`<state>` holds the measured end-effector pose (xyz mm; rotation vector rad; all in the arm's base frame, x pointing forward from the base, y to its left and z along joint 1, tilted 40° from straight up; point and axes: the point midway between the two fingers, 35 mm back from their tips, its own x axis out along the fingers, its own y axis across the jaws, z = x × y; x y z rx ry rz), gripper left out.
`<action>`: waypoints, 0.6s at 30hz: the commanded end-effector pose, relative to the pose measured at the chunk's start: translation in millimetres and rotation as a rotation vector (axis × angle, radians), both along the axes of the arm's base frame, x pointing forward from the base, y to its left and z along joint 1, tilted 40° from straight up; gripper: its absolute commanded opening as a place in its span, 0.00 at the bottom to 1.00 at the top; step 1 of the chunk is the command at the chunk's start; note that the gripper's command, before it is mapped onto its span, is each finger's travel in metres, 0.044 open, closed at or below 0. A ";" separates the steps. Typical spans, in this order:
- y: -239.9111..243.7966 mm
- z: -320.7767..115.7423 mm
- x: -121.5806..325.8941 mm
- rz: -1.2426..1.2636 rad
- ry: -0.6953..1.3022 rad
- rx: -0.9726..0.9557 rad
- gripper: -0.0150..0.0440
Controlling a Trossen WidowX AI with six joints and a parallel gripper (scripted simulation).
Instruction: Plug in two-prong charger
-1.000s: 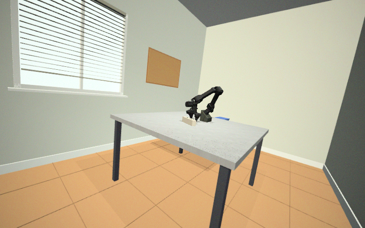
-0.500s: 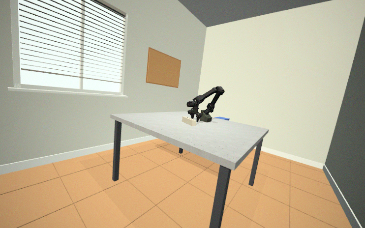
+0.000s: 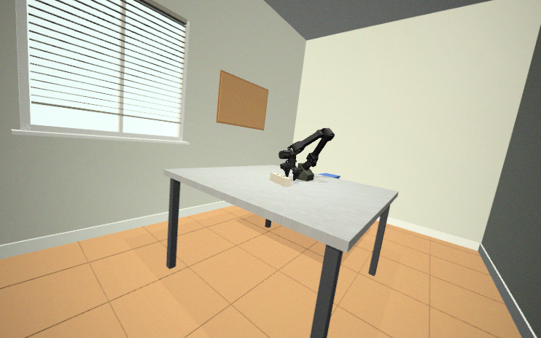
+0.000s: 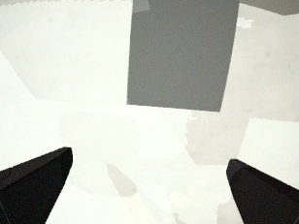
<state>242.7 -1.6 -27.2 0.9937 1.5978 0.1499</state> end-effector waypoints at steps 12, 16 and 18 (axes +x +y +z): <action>-57.6 50.1 6.3 -0.356 -0.366 -0.301 1.00; -58.4 50.9 6.3 -0.362 -0.372 -0.305 1.00; -58.4 50.9 6.3 -0.362 -0.372 -0.305 1.00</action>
